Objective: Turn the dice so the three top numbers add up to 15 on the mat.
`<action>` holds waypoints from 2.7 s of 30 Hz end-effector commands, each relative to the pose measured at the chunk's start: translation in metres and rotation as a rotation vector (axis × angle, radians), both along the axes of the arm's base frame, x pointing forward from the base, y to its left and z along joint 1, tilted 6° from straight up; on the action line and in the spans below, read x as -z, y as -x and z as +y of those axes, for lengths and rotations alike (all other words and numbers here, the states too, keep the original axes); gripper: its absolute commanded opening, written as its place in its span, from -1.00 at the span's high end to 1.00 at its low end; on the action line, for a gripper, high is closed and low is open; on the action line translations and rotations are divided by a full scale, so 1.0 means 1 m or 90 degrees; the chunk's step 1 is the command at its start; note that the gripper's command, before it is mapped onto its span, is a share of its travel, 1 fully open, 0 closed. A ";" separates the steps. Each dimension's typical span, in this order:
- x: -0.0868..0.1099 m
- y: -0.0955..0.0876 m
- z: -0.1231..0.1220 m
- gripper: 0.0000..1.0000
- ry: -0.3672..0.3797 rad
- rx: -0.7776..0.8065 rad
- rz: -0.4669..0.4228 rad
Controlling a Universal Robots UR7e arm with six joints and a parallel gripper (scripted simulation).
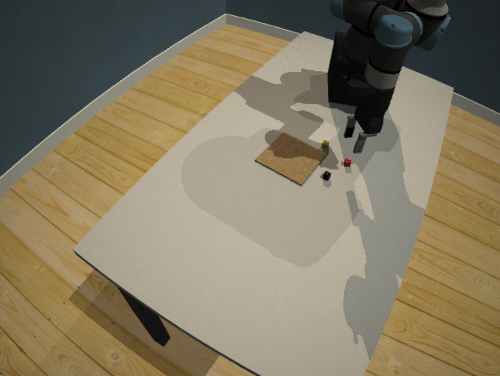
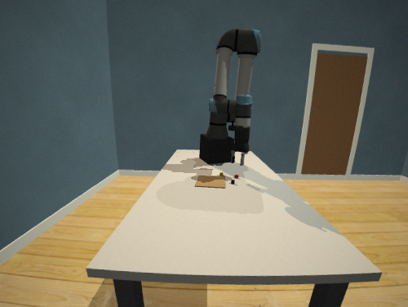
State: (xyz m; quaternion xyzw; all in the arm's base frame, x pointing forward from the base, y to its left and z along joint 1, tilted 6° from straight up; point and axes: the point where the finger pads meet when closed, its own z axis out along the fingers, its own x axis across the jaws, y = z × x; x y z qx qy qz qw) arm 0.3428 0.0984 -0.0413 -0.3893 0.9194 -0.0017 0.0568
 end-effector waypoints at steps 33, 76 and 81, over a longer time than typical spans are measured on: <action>-0.064 0.006 -0.003 -1.00 0.000 0.000 0.005; -0.052 0.010 -0.001 -1.00 -0.030 0.286 0.017; -0.052 0.010 -0.001 -1.00 -0.030 0.286 0.017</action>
